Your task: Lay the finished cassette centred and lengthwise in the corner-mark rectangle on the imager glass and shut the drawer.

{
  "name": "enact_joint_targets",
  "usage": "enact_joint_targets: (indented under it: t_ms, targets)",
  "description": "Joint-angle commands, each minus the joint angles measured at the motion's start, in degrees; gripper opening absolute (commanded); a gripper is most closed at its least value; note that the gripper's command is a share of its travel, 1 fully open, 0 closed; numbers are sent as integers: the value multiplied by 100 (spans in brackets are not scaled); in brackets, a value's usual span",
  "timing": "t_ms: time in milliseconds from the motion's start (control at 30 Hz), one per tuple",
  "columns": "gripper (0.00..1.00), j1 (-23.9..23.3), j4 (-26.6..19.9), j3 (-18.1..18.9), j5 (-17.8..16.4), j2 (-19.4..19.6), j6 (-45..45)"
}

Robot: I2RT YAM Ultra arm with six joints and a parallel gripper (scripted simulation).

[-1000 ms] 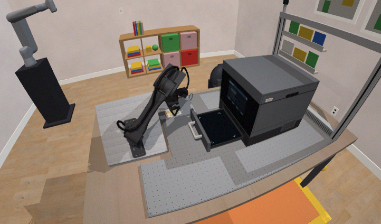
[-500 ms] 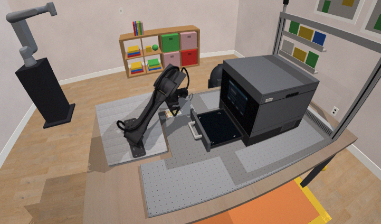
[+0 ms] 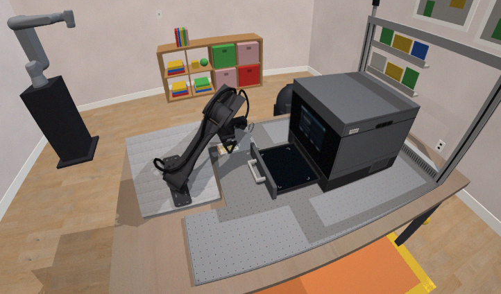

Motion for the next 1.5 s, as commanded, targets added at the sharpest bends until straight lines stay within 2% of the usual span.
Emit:
enact_joint_targets:
  t_ms: [0, 367, 900, 933, 1000, 1467]
  targets:
    - [100, 38, 54, 158, 62, 98, -75]
    - [100, -6, 161, -98, 82, 130, -100]
    - [100, 0, 127, -123, 63, 115, -100]
    - [0, 0, 127, -123, 63, 115, -100]
    - [0, 12, 97, -1, 35, 21, -60]
    - [0, 12, 98, -1, 35, 21, -60]
